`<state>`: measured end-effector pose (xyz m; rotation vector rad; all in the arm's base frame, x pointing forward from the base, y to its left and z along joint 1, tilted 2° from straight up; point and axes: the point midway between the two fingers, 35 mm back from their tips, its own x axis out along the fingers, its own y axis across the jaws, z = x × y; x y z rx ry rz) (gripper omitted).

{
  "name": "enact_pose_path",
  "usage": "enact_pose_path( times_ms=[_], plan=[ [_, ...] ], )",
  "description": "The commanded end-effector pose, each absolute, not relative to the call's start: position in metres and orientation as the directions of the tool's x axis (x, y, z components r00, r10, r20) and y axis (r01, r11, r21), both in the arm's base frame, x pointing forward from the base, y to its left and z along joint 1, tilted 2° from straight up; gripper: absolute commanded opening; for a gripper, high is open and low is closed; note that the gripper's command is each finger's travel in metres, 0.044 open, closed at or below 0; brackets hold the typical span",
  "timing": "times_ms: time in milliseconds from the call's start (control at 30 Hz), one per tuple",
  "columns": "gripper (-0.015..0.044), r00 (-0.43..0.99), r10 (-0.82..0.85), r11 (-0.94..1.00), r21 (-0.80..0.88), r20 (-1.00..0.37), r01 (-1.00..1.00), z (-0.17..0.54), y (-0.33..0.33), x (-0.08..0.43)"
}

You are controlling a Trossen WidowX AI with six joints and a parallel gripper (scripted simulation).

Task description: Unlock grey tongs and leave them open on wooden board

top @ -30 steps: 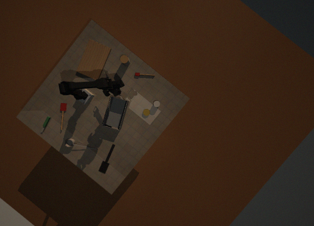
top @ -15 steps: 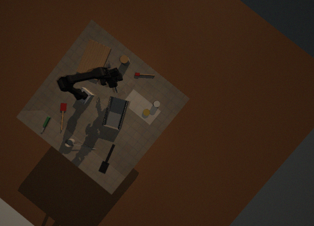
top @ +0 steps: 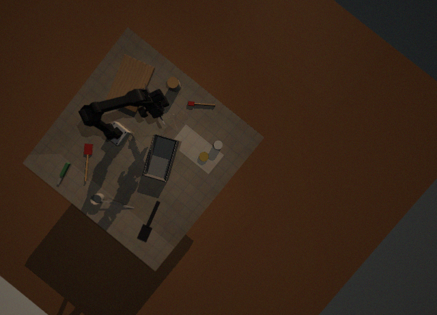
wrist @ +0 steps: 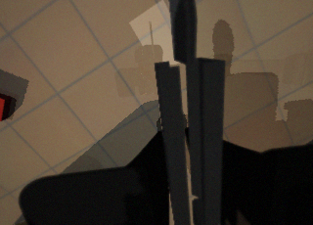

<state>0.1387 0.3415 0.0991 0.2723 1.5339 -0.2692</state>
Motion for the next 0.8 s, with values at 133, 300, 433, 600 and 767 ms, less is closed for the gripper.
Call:
enact_pose_path(
  times_ms=[133, 300, 433, 600, 767],
  plan=[
    [-0.015, 0.017, 0.007, 1.0, 0.007, -1.0, 0.031, 0.101, 0.35, 0.121],
    [-0.015, 0.016, 0.008, 0.984, 0.005, -1.0, -0.176, 0.101, 0.354, 0.11],
    [-0.015, 0.015, 0.008, 0.942, 0.003, -1.0, -0.335, 0.101, 0.357, 0.101],
    [-0.015, 0.014, 0.009, 0.853, 0.0, -1.0, -0.521, 0.1, 0.36, 0.089],
    [-0.015, 0.012, 0.009, 0.728, -0.002, -1.0, -0.686, 0.1, 0.363, 0.077]
  ],
)
